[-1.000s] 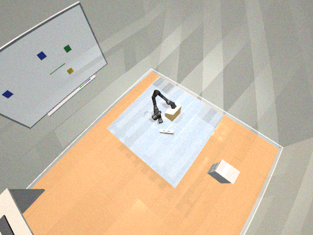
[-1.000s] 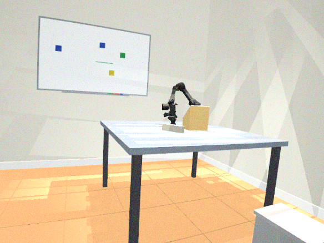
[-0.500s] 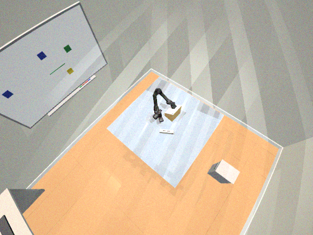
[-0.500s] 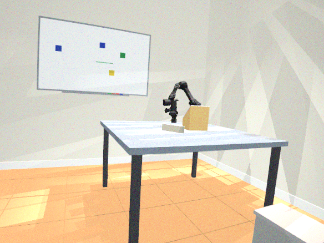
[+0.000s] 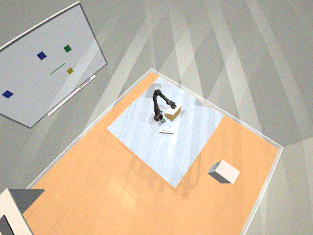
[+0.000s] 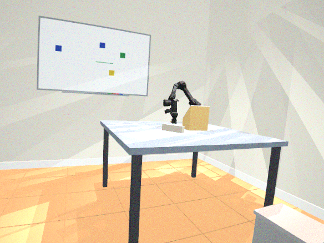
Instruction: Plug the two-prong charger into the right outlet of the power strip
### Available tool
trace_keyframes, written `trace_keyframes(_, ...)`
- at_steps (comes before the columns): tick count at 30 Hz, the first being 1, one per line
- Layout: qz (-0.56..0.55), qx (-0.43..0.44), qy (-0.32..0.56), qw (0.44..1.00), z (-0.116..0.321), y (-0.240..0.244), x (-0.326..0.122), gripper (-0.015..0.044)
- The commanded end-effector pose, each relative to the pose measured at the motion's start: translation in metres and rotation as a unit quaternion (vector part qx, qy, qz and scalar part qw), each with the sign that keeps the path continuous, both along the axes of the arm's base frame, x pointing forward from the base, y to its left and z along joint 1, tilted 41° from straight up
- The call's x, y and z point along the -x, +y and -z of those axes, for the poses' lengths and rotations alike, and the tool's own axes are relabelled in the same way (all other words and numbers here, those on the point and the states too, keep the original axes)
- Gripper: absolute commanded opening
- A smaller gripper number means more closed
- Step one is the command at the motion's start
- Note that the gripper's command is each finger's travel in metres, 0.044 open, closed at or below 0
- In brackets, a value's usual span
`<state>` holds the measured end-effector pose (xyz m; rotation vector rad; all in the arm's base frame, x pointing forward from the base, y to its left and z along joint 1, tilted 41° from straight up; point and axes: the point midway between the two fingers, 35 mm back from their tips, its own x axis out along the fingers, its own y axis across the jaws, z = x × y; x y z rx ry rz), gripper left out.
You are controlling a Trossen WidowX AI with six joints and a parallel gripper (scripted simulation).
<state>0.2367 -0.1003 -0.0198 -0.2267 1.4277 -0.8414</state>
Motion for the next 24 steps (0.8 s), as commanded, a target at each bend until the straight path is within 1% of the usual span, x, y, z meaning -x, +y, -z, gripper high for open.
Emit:
trace_keyframes(1, -0.03, 0.001, 0.026, 0.999, 0.007, 0.002, -0.003, 0.0)
trace_keyframes(24, -0.183, -0.004, 0.155, 0.971, 0.042, 0.018, -0.008, 0.0)
